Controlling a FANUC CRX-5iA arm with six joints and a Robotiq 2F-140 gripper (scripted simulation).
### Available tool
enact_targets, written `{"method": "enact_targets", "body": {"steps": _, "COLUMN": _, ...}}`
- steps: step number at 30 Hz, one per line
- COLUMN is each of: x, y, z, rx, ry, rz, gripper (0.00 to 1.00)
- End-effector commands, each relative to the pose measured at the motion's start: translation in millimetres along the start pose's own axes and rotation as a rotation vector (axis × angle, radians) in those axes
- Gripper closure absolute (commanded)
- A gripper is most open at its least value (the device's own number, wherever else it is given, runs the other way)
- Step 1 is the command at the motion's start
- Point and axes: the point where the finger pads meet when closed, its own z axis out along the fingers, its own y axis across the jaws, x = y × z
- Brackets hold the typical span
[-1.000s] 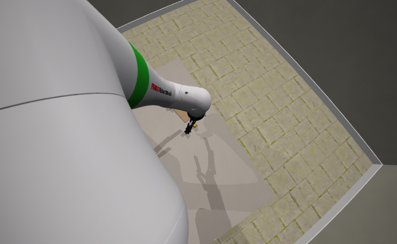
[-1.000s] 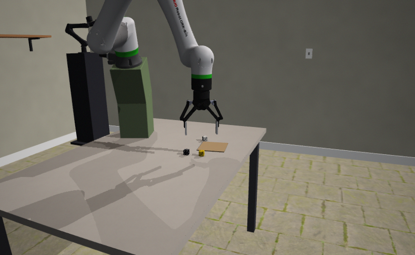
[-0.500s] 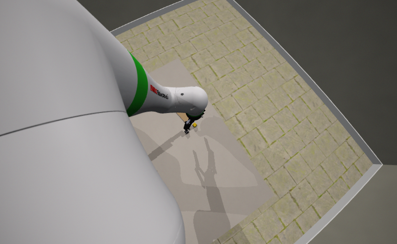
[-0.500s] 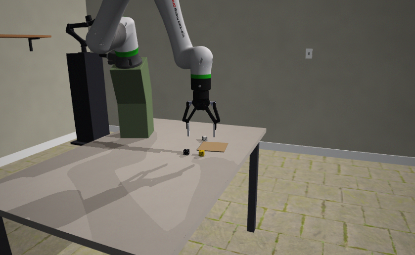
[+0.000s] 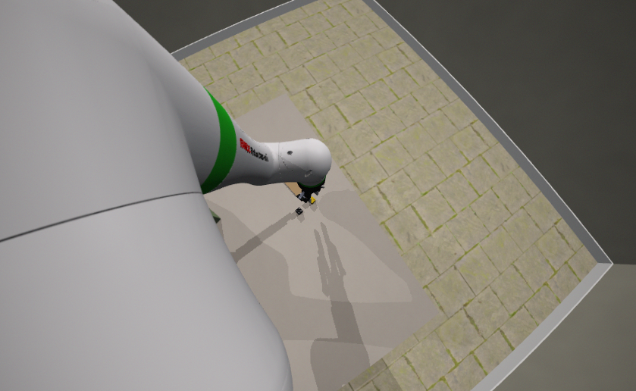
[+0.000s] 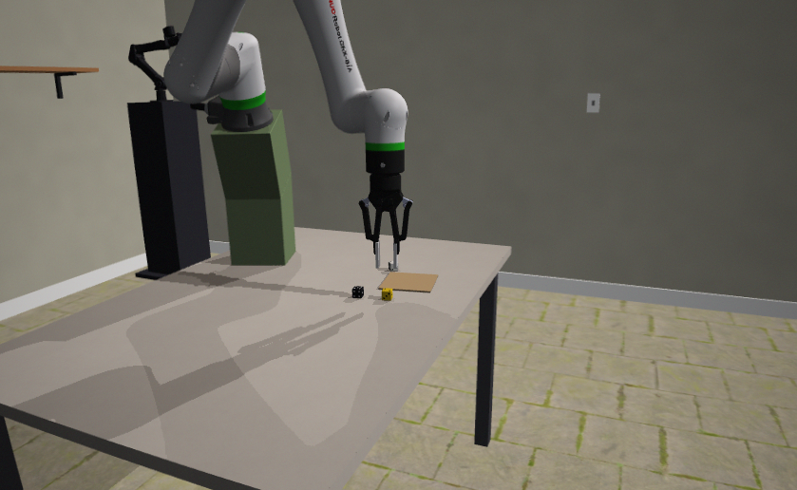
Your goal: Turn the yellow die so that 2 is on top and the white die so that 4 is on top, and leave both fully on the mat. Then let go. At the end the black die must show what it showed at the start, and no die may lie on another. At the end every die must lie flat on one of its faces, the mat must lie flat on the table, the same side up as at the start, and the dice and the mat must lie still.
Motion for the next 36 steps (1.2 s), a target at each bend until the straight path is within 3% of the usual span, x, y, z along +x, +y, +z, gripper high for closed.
{"method": "enact_targets", "body": {"steps": 1, "x": 0.0, "y": -0.2, "z": -0.1, "rx": 0.0, "ry": 0.0, "rz": 0.0, "gripper": 0.75}}
{"method": "enact_targets", "body": {"steps": 36, "x": 0.0, "y": -0.1, "z": 8.6, "rx": 0.001, "ry": 0.001, "rz": 0.0, "gripper": 0.75}}
